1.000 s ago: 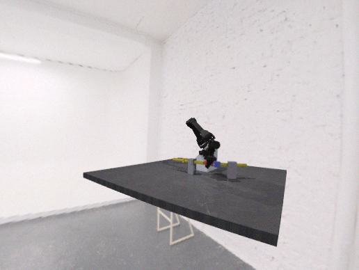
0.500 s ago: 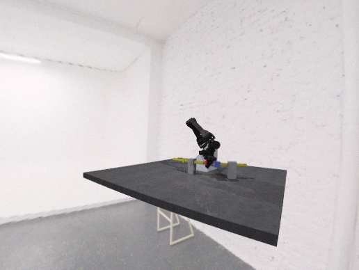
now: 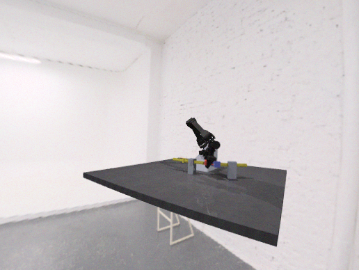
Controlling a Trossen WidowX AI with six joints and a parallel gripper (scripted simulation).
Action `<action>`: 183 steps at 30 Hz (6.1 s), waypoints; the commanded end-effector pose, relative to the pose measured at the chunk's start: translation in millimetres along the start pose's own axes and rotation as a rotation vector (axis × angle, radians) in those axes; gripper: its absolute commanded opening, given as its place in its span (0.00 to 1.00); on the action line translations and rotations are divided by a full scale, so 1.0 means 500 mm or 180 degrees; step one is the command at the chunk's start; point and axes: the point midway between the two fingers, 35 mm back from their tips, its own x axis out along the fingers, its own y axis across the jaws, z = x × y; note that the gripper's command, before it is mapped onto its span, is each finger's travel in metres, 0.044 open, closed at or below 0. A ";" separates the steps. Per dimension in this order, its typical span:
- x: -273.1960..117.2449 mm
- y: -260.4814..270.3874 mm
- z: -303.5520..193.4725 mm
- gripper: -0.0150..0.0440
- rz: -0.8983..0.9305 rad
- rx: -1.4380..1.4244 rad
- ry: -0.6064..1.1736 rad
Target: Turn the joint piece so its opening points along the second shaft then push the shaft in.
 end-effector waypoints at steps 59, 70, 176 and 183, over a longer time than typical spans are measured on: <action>0.017 -0.045 -0.019 0.25 -0.0155 0.2161 0.0784; 0.017 -0.045 -0.019 0.34 -0.0155 0.2161 0.0784; -0.275 -0.081 0.168 1.00 0.0414 -0.2799 0.0663; -0.194 -0.199 0.352 1.00 0.0439 -0.2643 0.0698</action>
